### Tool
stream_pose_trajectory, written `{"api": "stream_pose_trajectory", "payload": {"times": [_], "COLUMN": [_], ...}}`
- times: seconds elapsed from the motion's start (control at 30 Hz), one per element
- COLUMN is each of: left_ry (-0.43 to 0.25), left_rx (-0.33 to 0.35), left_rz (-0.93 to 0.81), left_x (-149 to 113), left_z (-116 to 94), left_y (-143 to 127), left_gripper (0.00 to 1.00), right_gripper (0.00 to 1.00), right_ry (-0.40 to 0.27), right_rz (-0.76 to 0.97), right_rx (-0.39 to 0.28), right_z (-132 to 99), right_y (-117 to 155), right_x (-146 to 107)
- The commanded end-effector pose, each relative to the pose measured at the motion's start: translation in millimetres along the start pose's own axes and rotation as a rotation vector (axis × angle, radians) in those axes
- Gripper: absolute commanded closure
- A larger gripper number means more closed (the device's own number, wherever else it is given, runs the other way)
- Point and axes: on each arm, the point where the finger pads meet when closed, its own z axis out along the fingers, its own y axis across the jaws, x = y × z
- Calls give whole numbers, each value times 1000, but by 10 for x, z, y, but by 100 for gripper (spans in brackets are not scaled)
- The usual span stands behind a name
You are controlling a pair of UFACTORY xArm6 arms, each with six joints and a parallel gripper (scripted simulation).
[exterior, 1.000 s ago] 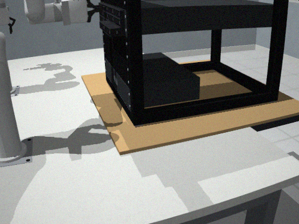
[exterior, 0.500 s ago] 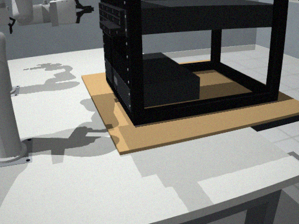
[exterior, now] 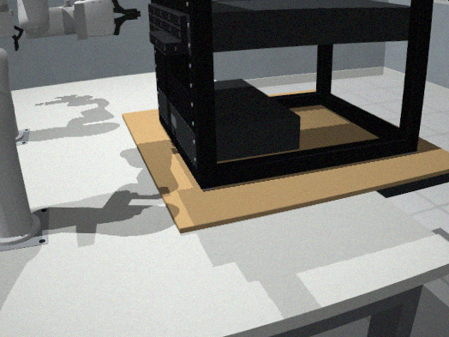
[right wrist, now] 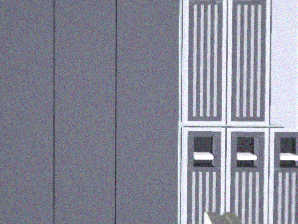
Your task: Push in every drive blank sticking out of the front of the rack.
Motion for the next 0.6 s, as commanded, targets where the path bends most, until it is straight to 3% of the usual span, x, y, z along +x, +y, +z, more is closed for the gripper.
{"api": "stream_pose_trajectory", "payload": {"times": [0.0,0.33,0.57], "left_ry": [5,5,5], "left_rx": [0,0,0], "left_rz": [0,0,0], "left_x": [10,10,10], "left_z": [-17,-17,-17], "left_y": [0,0,0], "left_gripper": [0,0,0], "right_gripper": [100,100,100], "right_ry": [0,0,0], "right_rz": [4,4,4], "right_rx": [2,2,2], "right_z": [1,1,0], "right_y": [-21,-18,263], "right_x": [-3,-3,-4]}}
